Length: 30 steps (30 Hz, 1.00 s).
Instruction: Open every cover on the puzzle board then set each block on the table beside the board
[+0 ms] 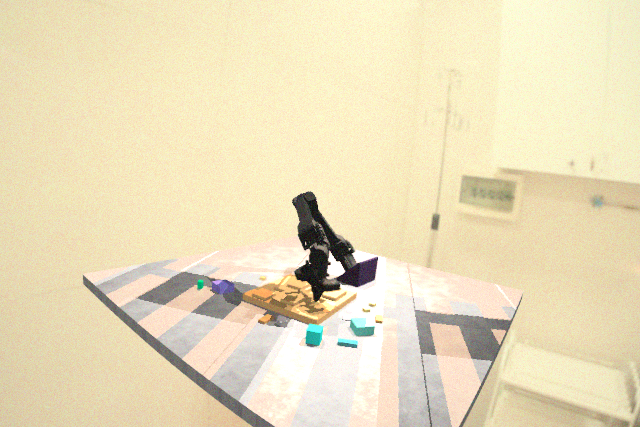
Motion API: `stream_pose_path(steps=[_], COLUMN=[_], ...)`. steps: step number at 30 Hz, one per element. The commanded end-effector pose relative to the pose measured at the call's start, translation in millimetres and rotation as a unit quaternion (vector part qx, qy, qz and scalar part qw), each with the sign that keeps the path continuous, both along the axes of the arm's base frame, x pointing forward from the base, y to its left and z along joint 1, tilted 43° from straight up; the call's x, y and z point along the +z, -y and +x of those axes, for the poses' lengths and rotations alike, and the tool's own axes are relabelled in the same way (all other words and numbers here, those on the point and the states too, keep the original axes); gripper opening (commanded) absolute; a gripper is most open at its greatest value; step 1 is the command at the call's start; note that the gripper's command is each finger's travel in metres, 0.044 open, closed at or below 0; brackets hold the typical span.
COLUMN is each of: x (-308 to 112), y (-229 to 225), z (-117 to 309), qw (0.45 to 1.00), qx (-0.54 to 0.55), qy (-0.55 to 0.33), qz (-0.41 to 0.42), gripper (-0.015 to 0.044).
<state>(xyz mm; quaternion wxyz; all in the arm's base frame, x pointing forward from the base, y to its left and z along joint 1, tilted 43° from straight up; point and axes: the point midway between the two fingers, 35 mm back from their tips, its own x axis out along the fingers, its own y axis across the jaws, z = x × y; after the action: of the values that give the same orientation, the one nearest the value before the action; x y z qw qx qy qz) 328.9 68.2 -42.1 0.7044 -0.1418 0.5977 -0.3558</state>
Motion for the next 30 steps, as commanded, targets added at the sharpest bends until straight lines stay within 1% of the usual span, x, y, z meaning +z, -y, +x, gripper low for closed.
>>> stream_pose_path(steps=[1, 20, 30], x=[-1.7, -1.7, 7.0], y=[-0.3, -0.3, -5.6], z=[0.6, 0.6, -0.6], qw=[1.000, 1.000, 1.000], qx=[0.000, 0.000, 0.000], qy=[0.000, 0.000, 0.000], qz=[0.001, 0.001, 0.001], gripper=[0.0000, 0.0000, 0.0000])
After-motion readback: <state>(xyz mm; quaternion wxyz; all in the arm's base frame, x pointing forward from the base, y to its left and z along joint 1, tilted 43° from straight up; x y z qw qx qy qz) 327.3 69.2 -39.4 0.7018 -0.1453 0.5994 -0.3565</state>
